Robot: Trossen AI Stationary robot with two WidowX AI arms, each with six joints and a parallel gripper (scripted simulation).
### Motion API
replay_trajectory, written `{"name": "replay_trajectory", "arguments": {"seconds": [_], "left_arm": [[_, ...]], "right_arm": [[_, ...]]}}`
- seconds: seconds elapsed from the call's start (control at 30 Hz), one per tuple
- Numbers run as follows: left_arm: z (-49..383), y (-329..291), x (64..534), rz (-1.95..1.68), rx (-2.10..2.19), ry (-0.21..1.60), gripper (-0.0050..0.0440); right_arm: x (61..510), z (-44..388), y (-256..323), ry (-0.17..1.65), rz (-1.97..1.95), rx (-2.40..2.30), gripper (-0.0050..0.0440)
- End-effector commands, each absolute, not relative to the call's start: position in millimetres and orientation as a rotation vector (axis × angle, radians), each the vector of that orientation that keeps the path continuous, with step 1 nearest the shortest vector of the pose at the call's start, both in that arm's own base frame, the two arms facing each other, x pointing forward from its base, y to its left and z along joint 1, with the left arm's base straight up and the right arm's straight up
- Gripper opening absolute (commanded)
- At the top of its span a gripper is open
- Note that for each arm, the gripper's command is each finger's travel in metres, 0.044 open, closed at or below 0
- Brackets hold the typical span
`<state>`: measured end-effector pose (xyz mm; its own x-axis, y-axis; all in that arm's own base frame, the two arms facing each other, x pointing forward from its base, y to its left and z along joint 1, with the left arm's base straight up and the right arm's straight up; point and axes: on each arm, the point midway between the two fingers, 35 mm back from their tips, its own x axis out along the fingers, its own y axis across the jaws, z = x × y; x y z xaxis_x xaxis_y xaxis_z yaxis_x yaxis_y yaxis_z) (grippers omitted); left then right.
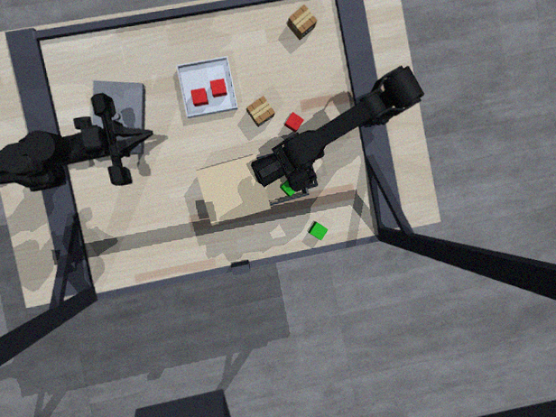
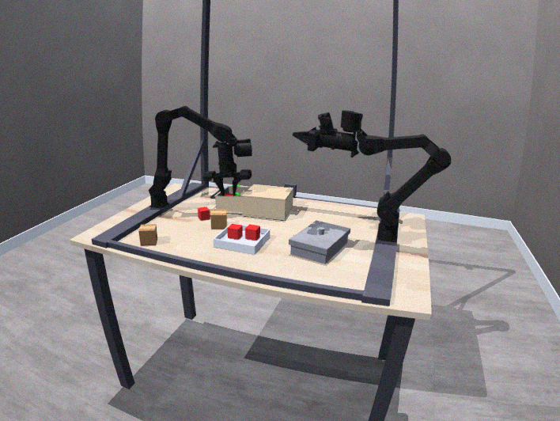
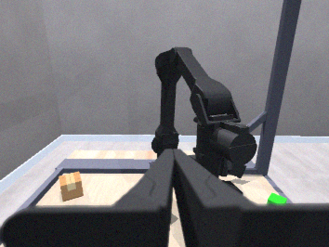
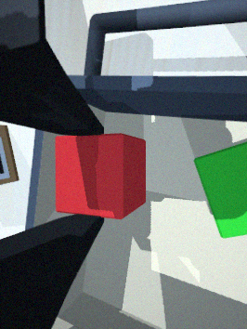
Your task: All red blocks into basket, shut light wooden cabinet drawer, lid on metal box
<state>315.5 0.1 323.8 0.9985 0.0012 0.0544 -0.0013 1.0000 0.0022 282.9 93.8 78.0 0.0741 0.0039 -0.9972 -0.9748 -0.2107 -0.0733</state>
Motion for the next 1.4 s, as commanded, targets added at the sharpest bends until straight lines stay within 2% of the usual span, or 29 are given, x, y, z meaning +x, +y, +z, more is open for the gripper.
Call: {"name": "replay_trajectory", "arguments": {"seconds": [0.0,0.63,1.37], "left_arm": [[329,-3,314,-0.009,0.008,-0.07,-0.005],[329,-3,314,-0.009,0.008,-0.07,-0.005],[329,-3,314,-0.009,0.008,-0.07,-0.005]], "right_arm": [[291,105,97,0.983,1.266,-1.417,-0.005],[290,134,97,0.981,1.265,-1.42,-0.005],[302,141,99,0.995,1.273,-1.414,-0.005]]}}
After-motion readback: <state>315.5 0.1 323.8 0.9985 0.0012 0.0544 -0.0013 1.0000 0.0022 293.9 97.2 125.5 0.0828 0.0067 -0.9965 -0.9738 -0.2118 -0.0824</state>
